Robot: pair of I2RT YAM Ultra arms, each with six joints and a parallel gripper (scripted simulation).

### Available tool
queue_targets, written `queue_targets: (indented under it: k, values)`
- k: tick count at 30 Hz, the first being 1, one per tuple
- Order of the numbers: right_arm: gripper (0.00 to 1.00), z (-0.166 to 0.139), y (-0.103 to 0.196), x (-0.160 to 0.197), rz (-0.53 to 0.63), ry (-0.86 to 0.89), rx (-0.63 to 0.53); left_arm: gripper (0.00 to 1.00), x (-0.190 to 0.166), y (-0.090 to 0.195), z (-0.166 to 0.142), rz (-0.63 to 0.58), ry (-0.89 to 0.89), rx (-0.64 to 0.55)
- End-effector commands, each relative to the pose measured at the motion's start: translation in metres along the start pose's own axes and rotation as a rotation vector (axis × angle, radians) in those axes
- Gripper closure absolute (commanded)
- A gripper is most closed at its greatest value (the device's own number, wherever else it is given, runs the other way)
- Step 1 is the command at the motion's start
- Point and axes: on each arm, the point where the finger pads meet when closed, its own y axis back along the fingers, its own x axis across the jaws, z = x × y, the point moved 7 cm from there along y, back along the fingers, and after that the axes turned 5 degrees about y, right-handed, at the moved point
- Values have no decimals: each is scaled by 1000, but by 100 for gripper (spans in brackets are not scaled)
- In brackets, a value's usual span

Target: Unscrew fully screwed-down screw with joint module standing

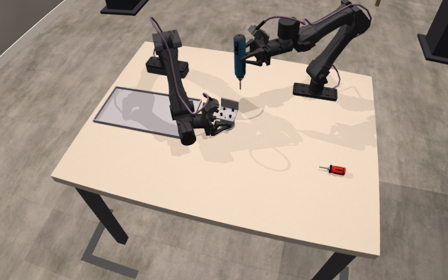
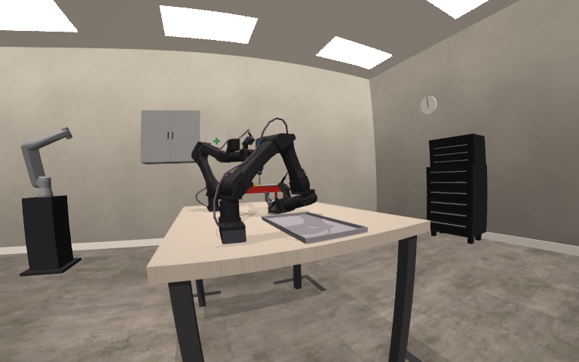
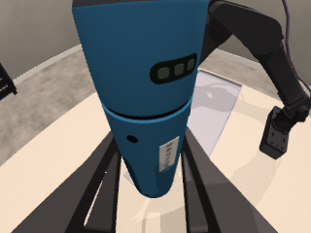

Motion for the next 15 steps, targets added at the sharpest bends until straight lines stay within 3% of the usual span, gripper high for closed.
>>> queue_targets:
  k: [1, 15]
  values:
    - [41, 9, -2, -6, 6, 26, -31, 58, -3, -8, 43, -15, 11, -161]
    - [41, 9, -2, -6, 6, 26, -31, 58, -3, -19, 44, -15, 11, -161]
